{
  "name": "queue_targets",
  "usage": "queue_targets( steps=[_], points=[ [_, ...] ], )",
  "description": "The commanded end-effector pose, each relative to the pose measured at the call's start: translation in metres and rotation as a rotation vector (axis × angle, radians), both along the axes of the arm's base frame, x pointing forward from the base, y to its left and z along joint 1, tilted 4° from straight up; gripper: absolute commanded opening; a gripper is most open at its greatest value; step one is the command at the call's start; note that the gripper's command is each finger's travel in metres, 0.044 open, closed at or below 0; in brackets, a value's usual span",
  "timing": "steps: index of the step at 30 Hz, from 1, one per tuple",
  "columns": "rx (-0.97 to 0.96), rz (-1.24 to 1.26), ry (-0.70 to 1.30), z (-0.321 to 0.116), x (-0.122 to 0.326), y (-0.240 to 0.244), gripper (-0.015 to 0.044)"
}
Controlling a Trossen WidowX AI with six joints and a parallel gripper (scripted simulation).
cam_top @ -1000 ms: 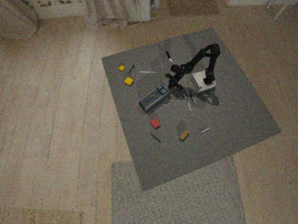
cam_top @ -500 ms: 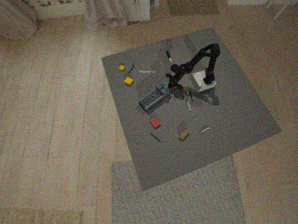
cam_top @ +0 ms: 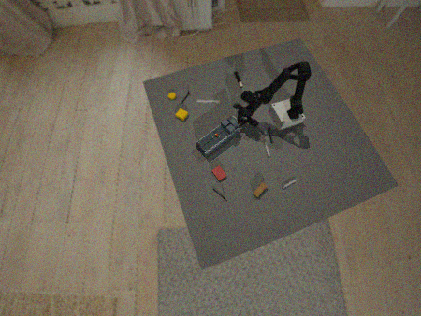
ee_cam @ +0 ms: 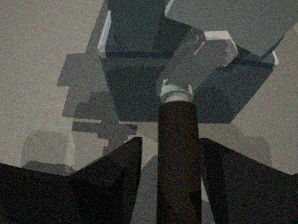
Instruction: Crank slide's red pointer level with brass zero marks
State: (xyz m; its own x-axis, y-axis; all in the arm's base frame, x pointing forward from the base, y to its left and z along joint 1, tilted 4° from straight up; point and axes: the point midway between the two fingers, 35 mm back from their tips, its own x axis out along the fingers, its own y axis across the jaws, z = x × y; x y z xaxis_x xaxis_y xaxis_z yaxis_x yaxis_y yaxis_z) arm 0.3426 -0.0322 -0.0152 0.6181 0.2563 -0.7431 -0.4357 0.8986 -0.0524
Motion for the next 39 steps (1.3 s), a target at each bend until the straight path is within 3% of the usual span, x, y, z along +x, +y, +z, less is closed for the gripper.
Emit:
queue_targets(
  steps=[1, 9, 27, 39],
  points=[
    [-0.001, 0.0, 0.0, 0.0, 0.0, 0.0, 0.0236],
    [-0.001, 0.0, 0.0, 0.0, 0.0, 0.0, 0.044],
    [0.0, 0.0, -0.001, 0.055, 0.003, 0.003, 0.044],
    [0.001, 0.005, 0.001, 0.15, 0.008, 0.009, 0.044]
  ],
)
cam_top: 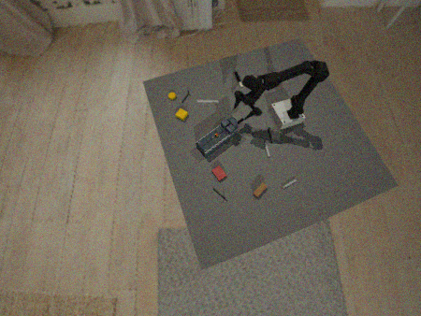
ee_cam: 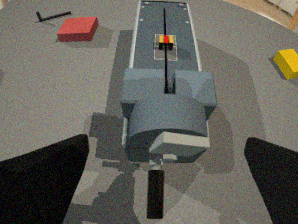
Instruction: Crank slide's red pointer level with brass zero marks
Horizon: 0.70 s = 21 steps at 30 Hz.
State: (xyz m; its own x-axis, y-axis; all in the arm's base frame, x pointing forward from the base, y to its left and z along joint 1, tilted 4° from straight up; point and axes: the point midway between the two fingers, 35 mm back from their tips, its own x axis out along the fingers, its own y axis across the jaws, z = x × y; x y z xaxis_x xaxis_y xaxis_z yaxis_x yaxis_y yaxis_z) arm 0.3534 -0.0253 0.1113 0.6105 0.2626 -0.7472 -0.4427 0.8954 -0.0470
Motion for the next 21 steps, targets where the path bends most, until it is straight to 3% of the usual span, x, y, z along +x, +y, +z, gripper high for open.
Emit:
queue_targets(
  steps=[1, 8, 21],
  points=[
    [-0.001, -0.002, -0.006, 0.031, -0.004, 0.003, 0.044],
    [-0.002, -0.041, 0.015, 0.036, 0.005, 0.006, 0.044],
    [-0.021, -0.285, 0.086, 0.037, 0.072, 0.036, 0.044]
  ],
)
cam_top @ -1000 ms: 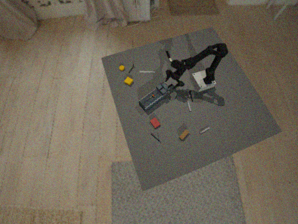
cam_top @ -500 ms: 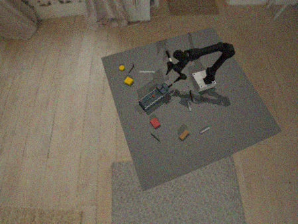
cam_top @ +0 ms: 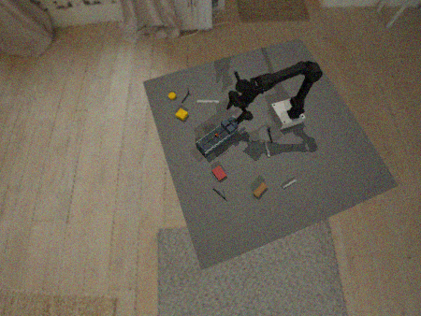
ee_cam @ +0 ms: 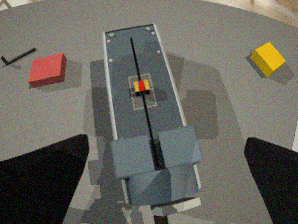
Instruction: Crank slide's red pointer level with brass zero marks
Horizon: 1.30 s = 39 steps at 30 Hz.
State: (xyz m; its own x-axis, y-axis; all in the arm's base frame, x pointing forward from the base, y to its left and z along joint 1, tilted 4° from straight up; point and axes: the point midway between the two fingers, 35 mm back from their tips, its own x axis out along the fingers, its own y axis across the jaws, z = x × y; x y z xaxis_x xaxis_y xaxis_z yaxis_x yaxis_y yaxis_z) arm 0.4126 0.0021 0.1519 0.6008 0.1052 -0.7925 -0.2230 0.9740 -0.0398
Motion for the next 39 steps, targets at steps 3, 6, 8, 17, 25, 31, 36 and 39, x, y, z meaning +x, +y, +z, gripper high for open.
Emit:
queue_targets(
  steps=[3, 6, 8, 17, 25, 31, 36, 39],
  points=[
    [-0.011, -0.104, 0.019, -0.004, 0.029, 0.02, 0.044],
    [-0.017, -0.157, 0.015, -0.005, 0.042, 0.031, 0.044],
    [-0.018, -0.169, 0.014, -0.005, 0.045, 0.034, 0.044],
    [-0.018, -0.169, 0.014, -0.054, 0.045, 0.032, 0.044],
    [-0.018, -0.169, 0.014, -0.057, 0.045, 0.031, 0.044],
    [-0.018, -0.169, 0.014, -0.057, 0.045, 0.031, 0.044],
    [-0.018, -0.169, 0.014, -0.057, 0.045, 0.031, 0.044],
    [-0.018, -0.169, 0.014, -0.057, 0.045, 0.031, 0.044]
  ],
)
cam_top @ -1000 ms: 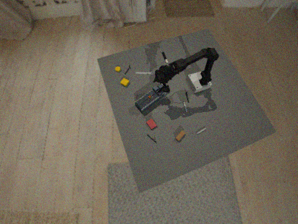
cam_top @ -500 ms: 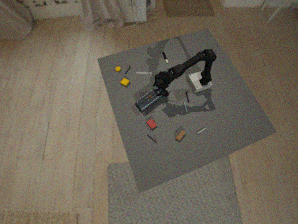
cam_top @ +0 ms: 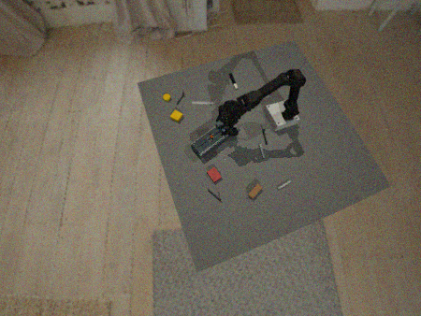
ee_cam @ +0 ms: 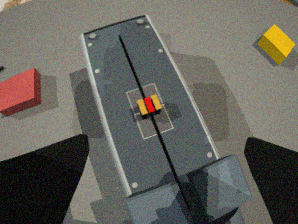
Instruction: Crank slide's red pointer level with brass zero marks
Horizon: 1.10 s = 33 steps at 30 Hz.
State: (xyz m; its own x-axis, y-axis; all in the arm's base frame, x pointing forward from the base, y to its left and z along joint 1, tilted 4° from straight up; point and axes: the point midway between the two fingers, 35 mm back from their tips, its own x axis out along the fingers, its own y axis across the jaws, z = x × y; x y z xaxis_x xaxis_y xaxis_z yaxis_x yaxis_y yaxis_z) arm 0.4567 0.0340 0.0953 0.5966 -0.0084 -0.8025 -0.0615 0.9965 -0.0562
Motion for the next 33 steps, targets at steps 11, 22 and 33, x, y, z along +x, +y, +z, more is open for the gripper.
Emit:
queue_targets(
  steps=[11, 22, 33],
  points=[
    [0.001, -0.005, -0.002, -0.0001, 0.0004, -0.0005, 0.0177],
    [0.001, -0.005, -0.002, -0.0001, 0.0004, -0.0005, 0.0],
    [0.0, 0.0, 0.0, 0.0001, 0.0001, 0.0, 0.0]
  ],
)
